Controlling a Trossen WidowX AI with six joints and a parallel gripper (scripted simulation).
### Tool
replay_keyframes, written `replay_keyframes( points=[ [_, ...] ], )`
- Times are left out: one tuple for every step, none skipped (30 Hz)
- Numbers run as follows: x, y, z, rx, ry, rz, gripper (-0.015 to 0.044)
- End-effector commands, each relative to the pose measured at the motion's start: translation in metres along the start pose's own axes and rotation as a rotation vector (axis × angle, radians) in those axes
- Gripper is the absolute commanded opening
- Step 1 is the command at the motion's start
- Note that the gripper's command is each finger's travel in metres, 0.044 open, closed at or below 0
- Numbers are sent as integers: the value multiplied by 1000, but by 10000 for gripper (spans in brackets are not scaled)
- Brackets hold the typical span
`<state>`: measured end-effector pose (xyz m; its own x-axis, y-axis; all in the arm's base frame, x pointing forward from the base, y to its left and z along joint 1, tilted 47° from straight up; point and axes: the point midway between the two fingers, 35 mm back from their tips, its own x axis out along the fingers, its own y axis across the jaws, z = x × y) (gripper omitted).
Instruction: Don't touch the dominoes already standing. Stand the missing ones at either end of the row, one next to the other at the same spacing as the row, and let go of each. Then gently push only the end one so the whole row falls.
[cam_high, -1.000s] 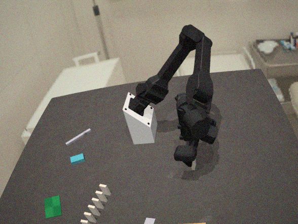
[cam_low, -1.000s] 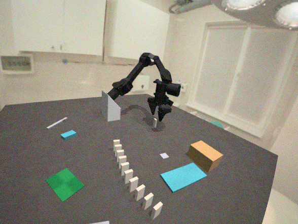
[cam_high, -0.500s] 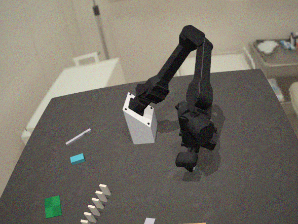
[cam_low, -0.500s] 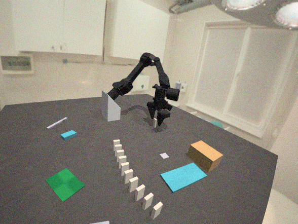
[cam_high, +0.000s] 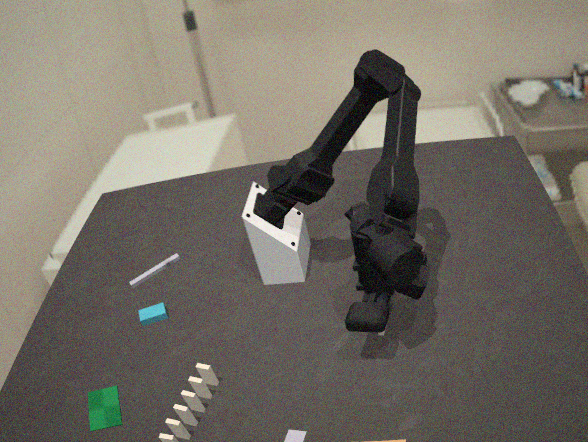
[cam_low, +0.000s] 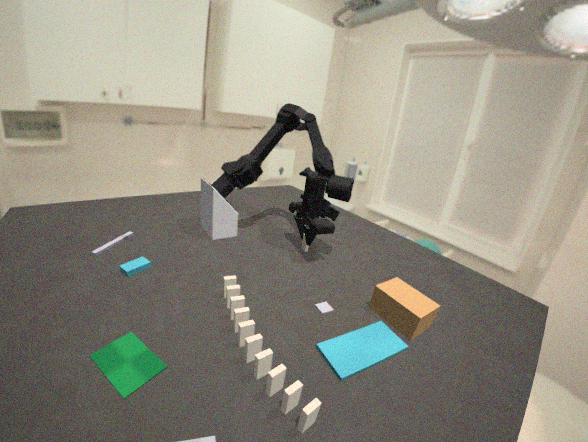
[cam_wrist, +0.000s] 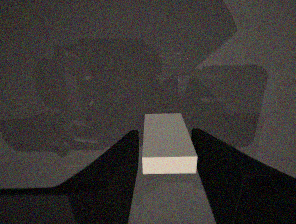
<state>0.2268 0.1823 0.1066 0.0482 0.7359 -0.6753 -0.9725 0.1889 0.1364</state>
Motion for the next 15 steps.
replay_keyframes(
  points=[
    [0,0,-1,4,3,-2,107],
    [0,0,-1,4,3,-2,107],
    [0,0,-1,4,3,-2,107],
    [0,0,-1,4,3,-2,107],
    [0,0,-1,4,3,-2,107],
    [0,0,-1,4,3,-2,107],
    [0,0,-1,4,3,-2,107],
    [0,0,-1,4,3,-2,107],
    [-2,-1,-1,4,5,-2,107],
    [-9,-3,-2,3,11,-3,107],
    [-21,-7,-2,1,18,-5,107],
    [-35,-10,-3,0,25,-5,107],
    [-50,-11,-4,-1,30,-5,107],
    [-66,-12,-4,-1,32,-4,107],
    [-81,-11,-4,0,31,-3,107]
  ],
)
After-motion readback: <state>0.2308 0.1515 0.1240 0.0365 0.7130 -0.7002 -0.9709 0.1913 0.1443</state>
